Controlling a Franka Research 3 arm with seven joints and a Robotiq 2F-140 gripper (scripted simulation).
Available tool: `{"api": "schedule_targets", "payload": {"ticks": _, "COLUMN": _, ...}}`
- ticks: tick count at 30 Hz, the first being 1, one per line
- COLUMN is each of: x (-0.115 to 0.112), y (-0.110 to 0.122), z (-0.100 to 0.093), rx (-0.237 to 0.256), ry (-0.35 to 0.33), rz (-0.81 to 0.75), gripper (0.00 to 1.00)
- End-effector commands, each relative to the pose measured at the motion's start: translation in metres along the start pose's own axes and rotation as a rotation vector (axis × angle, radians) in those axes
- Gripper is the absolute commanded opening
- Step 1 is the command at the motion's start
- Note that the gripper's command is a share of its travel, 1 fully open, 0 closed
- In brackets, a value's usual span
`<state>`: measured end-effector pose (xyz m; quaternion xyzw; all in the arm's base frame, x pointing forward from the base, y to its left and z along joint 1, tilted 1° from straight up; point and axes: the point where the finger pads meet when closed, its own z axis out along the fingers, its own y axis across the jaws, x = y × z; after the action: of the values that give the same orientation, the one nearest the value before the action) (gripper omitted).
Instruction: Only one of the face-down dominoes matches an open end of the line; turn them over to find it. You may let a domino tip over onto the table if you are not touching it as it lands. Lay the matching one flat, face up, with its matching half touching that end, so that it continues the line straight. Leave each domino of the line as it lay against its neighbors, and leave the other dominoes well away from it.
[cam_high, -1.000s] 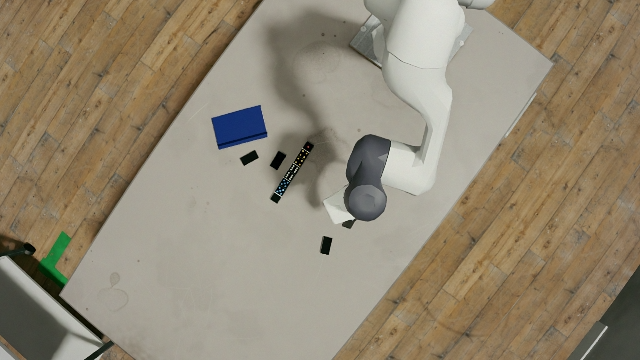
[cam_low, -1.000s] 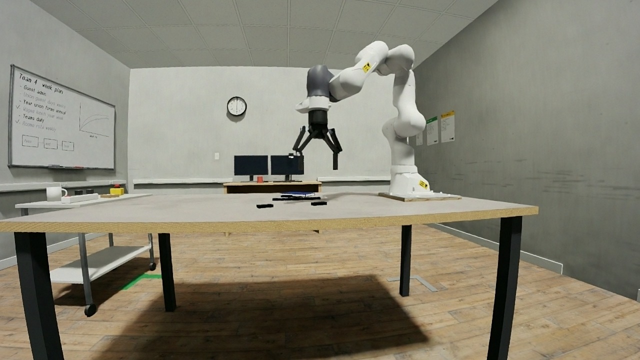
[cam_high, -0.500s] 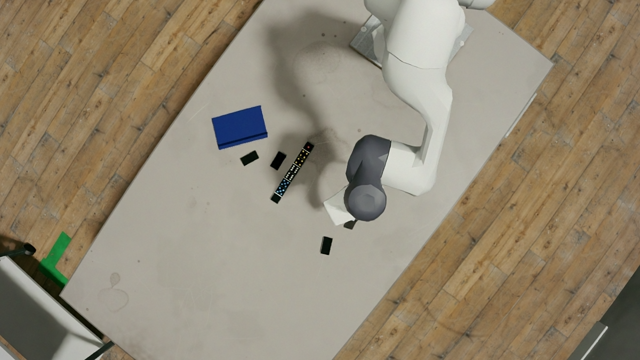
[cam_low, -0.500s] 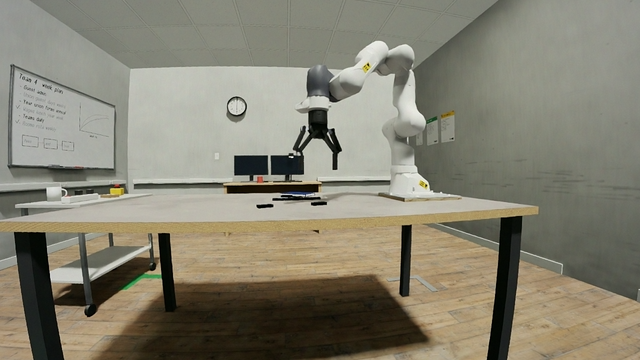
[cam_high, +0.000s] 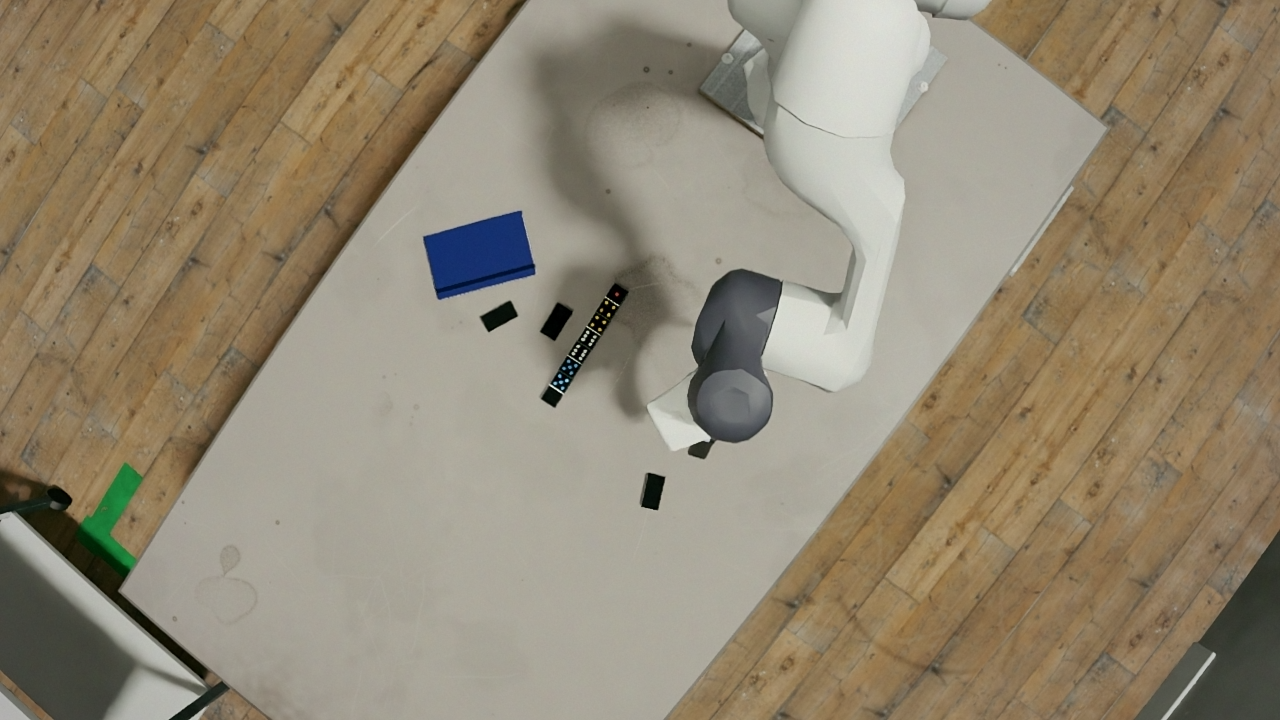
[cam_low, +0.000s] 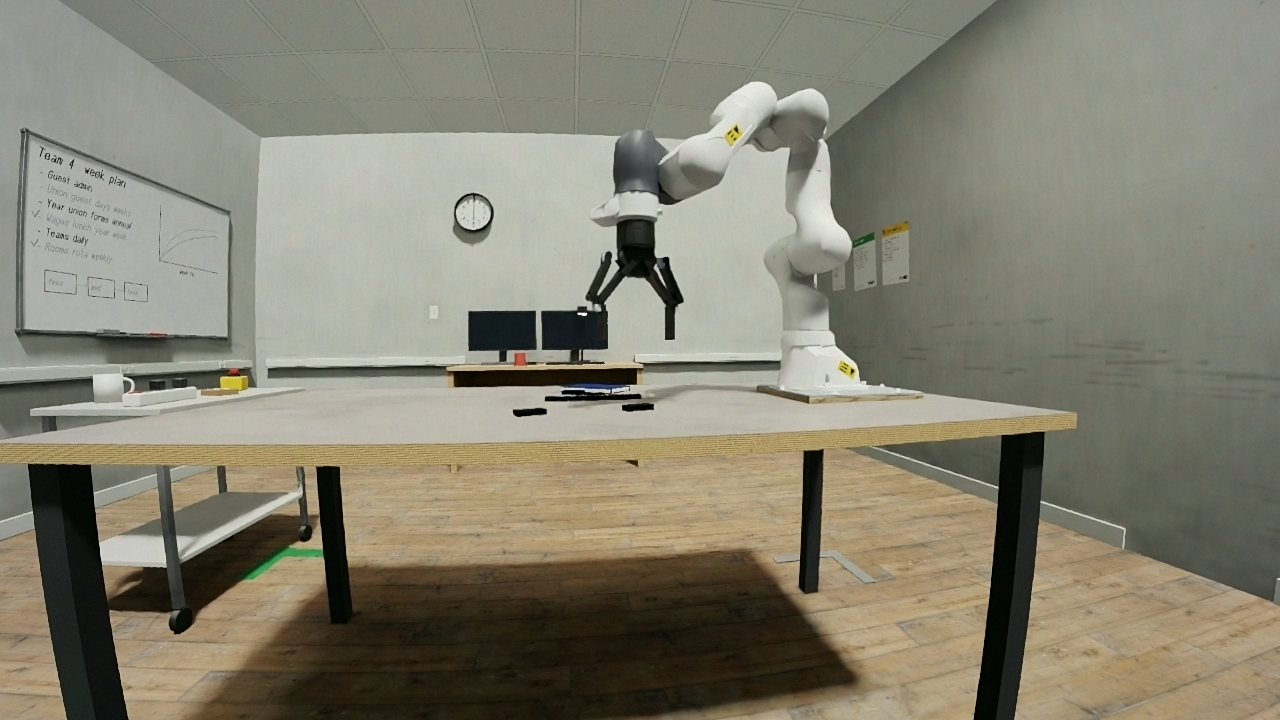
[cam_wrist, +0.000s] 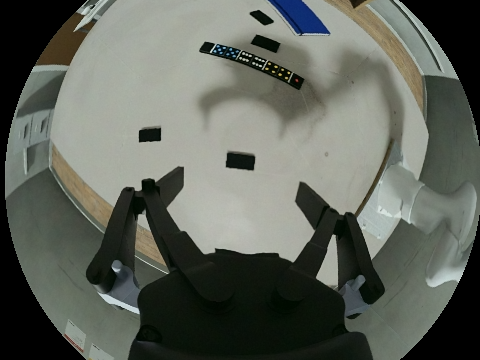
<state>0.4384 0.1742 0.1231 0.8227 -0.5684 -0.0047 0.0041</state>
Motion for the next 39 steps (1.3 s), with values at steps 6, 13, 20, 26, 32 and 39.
{"api": "schedule_targets", "payload": {"ticks": 6, "x": 0.0, "y": 0.002, "z": 0.003, "rx": 0.001, "ry": -0.001, "rz": 0.226, "gripper": 1.0}}
{"api": "schedule_targets", "payload": {"ticks": 13, "x": 0.0, "y": 0.01, "z": 0.014, "rx": -0.006, "ry": -0.02, "rz": 0.505, "gripper": 1.0}}
{"api": "schedule_targets", "payload": {"ticks": 20, "x": 0.001, "y": 0.015, "z": 0.021, "rx": -0.02, "ry": -0.047, "rz": 0.717, "gripper": 1.0}}
{"api": "schedule_targets", "payload": {"ticks": 26, "x": 0.001, "y": 0.016, "z": 0.021, "rx": -0.024, "ry": -0.059, "rz": 0.884, "gripper": 0.34}}
{"api": "schedule_targets", "payload": {"ticks": 32, "x": 0.001, "y": 0.016, "z": 0.021, "rx": -0.022, "ry": -0.064, "rz": 1.051, "gripper": 0.34}}
{"api": "schedule_targets", "payload": {"ticks": 39, "x": 0.001, "y": 0.016, "z": 0.021, "rx": -0.017, "ry": -0.058, "rz": 1.231, "gripper": 0.34}}
